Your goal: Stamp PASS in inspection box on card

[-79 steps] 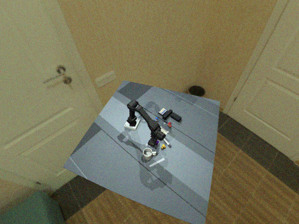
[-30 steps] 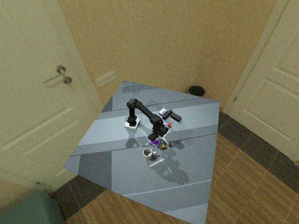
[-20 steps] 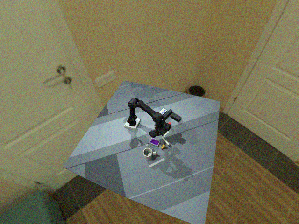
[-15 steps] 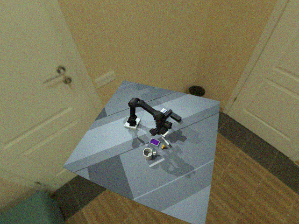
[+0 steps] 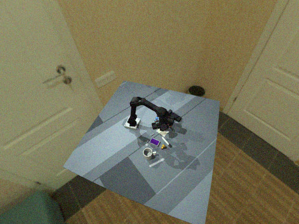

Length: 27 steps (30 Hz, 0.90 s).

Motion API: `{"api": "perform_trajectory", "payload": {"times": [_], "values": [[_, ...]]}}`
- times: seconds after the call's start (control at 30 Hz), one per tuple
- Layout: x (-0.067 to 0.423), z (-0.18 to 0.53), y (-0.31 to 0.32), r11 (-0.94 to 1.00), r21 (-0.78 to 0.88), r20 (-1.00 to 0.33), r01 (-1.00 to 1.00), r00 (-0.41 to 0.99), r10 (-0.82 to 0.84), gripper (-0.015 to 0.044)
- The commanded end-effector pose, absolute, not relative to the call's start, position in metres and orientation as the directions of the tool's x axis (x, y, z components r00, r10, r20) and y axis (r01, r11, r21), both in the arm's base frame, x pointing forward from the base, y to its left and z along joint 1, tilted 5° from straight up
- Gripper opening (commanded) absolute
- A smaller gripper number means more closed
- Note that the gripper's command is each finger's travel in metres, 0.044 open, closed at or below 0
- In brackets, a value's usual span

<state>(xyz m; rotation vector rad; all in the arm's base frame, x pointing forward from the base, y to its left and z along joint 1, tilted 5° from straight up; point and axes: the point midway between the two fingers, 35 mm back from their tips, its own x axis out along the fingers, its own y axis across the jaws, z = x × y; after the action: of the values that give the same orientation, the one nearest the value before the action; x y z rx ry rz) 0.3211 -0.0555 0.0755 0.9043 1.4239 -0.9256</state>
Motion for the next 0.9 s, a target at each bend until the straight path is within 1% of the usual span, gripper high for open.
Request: {"api": "perform_trajectory", "payload": {"times": [0.0,0.87], "values": [[0.326,0.075,-0.042,0.285,-0.041,-0.999,0.958,-0.049,0.022,0.0000],[0.327,0.062,-0.039,0.268,-0.041,-0.999,0.962,-0.049,0.023,0.0000]]}}
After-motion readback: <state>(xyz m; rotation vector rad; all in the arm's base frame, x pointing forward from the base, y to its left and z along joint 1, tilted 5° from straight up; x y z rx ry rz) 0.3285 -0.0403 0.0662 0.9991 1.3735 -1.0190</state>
